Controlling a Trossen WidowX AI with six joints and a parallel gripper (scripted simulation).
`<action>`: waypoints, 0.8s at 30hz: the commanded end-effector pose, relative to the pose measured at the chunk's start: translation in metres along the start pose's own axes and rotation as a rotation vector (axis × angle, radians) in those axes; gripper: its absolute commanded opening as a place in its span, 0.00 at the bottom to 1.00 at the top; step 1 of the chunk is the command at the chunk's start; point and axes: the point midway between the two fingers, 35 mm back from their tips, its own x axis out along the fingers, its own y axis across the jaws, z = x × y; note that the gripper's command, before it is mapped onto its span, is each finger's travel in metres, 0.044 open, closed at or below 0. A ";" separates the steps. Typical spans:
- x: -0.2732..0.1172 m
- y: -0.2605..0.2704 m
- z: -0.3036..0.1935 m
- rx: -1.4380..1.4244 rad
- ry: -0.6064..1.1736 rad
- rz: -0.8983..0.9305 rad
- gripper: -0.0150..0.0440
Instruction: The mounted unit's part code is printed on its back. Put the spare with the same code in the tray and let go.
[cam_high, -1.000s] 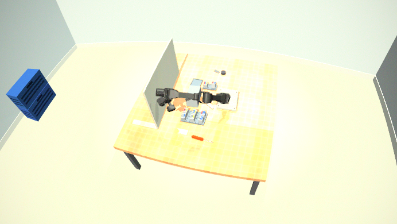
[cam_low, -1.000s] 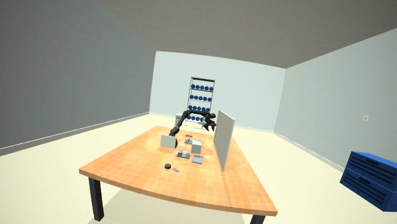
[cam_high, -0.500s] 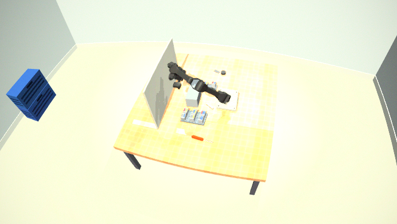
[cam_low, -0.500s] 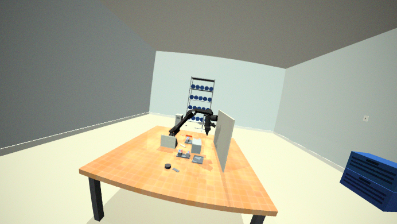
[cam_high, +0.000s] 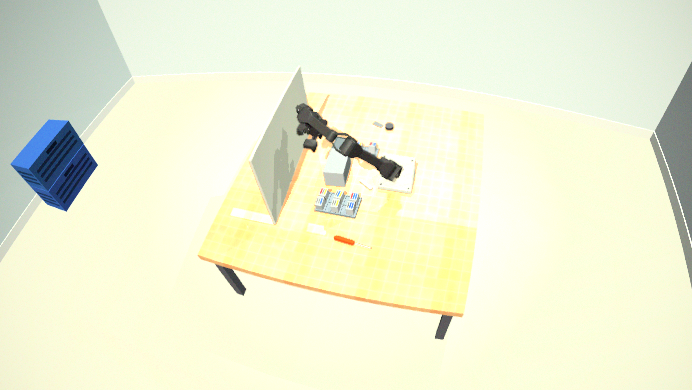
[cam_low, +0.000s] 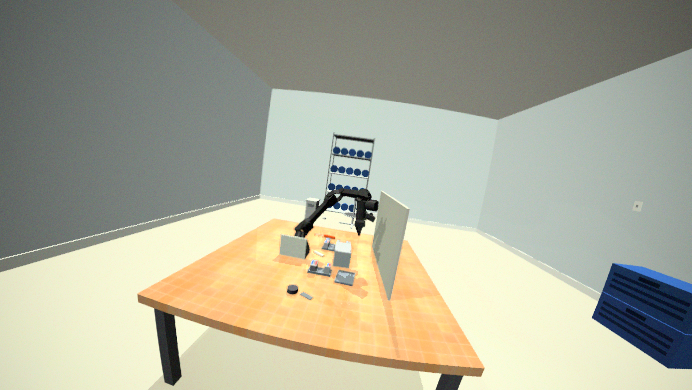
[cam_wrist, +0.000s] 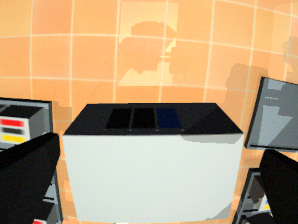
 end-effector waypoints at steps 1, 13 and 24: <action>-0.001 0.000 0.000 -0.001 -0.001 0.005 1.00; 0.037 0.165 -0.034 -1.176 0.035 0.049 1.00; 0.047 0.215 -0.065 -1.597 0.028 0.095 1.00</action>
